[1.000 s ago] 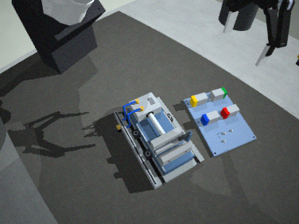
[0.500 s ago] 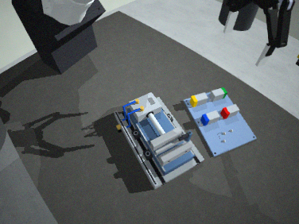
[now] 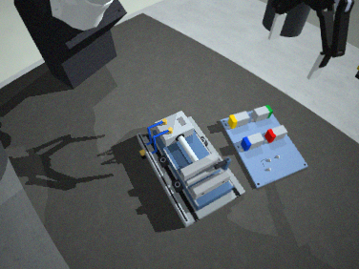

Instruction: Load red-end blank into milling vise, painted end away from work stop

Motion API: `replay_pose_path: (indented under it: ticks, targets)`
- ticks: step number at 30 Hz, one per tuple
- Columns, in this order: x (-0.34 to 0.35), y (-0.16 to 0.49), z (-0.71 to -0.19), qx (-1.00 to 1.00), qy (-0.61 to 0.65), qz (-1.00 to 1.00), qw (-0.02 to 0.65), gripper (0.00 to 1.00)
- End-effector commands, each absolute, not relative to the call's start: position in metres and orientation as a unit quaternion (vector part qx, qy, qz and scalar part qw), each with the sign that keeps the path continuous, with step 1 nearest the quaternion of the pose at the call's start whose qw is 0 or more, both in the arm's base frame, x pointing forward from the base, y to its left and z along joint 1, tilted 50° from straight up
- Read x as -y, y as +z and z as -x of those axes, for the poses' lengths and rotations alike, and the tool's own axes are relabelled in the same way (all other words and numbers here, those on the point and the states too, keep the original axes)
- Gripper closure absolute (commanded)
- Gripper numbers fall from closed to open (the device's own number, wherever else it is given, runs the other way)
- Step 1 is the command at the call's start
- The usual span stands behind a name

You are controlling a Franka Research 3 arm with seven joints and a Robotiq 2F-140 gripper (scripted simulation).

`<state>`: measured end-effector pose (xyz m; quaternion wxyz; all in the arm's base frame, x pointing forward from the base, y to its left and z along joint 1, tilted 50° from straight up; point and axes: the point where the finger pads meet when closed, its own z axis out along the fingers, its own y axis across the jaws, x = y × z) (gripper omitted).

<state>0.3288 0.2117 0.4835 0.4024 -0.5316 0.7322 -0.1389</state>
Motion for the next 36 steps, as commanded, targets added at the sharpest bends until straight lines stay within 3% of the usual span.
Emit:
replay_pose_path:
  ticks: [1,14,15,36]
  targets:
    - [-0.2107,0.4839,-0.3293,-0.734,-0.138,0.53,0.402,0.0]
    - [-0.2105,0.484,-0.3294,-0.734,-0.137,0.53,0.402,0.0]
    - [-0.2113,0.4835,-0.329,-0.733,-0.138,0.531,0.402,0.61]
    - [-0.2113,0.4835,-0.329,-0.733,-0.138,0.531,0.402,0.61]
